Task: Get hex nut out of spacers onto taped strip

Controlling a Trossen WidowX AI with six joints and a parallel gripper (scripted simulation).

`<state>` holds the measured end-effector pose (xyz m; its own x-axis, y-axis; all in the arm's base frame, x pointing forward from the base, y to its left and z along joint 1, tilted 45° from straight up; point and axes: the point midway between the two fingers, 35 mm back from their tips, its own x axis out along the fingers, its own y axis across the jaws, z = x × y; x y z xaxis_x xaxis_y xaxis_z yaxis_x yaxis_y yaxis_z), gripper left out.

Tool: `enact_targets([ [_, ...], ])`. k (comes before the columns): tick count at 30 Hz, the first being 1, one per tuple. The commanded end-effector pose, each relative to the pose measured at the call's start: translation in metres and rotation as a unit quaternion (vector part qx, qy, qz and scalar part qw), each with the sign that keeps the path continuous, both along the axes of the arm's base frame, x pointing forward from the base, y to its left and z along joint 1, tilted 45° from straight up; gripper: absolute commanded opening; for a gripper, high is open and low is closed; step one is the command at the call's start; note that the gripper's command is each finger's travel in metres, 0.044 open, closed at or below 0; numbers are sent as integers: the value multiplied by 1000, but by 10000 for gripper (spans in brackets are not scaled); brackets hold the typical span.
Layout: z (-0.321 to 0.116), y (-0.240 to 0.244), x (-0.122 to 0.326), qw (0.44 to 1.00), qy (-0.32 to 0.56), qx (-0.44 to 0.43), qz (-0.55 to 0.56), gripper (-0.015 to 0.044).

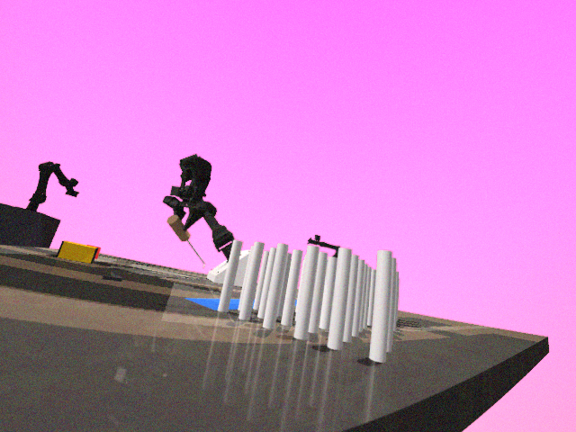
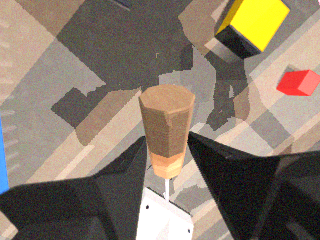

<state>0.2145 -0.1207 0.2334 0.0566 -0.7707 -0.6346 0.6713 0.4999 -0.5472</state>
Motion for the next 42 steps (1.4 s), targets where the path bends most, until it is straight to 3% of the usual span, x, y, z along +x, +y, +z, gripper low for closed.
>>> enact_targets([
  [1, -4, 8, 8, 997, -65, 26, -41, 0],
  [21, -25, 44, 38, 917, -289, 134, -241, 0],
  [42, -44, 86, 63, 731, -443, 221, -470, 0],
])
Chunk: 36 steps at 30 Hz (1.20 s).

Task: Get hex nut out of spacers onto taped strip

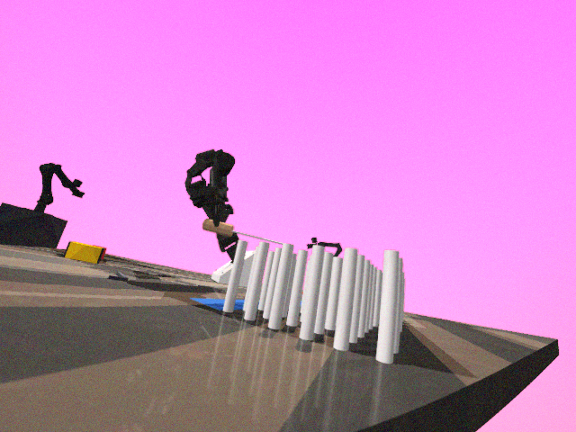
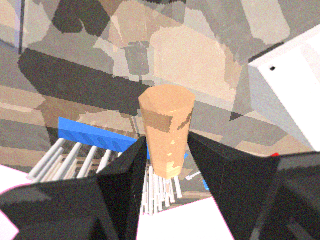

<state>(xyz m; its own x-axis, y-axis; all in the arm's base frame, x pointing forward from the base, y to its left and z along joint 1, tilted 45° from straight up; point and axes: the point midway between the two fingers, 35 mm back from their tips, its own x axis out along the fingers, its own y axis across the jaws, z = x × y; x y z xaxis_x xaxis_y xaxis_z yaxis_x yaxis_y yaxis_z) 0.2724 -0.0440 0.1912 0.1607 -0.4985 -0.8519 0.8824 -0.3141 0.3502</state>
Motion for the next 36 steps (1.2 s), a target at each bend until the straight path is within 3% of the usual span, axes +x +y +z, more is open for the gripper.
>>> enact_targets([
  [1, -3, 12, 7, 997, -40, 35, -59, 0],
  [16, -15, 43, 20, 952, -129, 130, -247, 0],
  [26, -19, 40, 22, 951, -130, 131, -250, 0],
  [36, -63, -2, 33, 950, -129, 133, -250, 0],
])
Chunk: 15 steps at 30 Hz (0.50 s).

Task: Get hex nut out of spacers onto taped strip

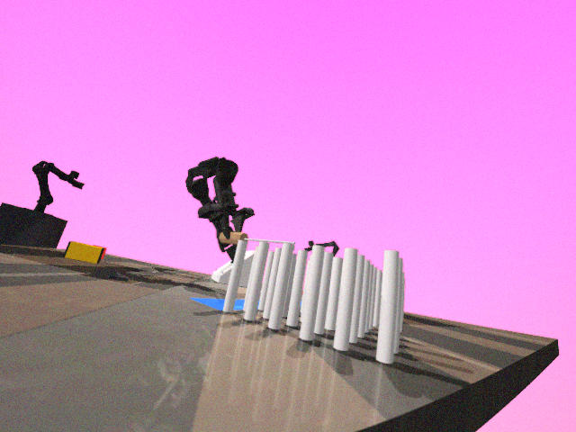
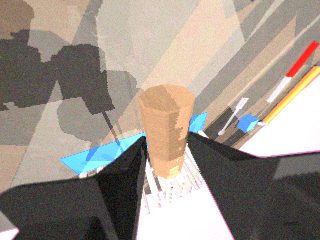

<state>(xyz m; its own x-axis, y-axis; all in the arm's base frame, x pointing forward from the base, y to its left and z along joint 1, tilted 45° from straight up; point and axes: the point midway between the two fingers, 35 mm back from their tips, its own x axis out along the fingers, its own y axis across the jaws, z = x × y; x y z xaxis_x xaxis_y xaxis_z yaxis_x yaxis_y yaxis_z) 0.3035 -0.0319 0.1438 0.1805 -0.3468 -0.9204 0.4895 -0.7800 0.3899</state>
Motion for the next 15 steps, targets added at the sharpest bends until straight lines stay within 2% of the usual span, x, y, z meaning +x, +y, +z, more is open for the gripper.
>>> enact_targets([
  [1, -21, -18, 3, 1000, 1, 3, 4, 0],
  [15, -78, -79, -7, 1000, -2, -3, 5, 0],
])
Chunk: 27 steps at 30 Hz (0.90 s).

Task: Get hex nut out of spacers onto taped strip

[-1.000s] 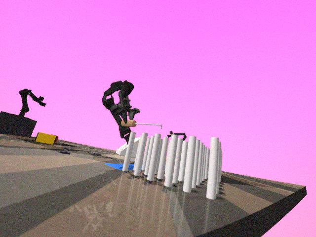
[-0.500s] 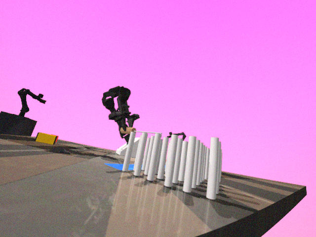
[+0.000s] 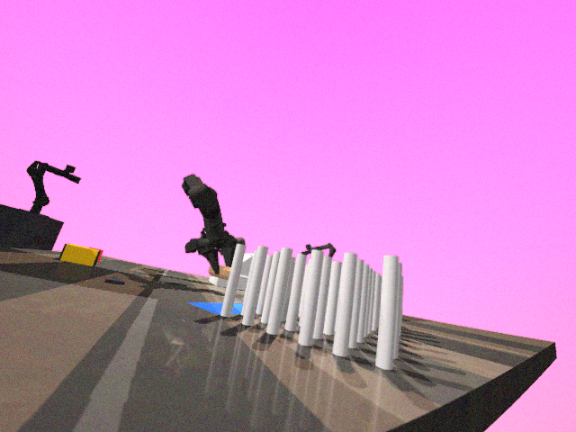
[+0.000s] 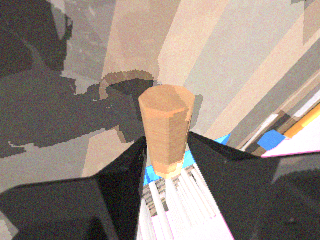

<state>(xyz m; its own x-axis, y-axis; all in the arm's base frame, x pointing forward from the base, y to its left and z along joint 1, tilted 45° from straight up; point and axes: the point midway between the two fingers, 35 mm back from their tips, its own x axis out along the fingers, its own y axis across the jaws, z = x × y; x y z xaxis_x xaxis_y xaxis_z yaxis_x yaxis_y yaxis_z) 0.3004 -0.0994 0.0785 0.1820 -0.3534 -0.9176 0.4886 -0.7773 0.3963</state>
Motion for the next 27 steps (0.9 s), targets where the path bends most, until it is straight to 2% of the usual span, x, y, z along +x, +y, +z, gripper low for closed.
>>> enact_targets([
  [1, -13, -12, -4, 1000, -1, 1, 6, 0],
  [27, -17, -7, 9, 1000, -2, 1, 5, 0],
])
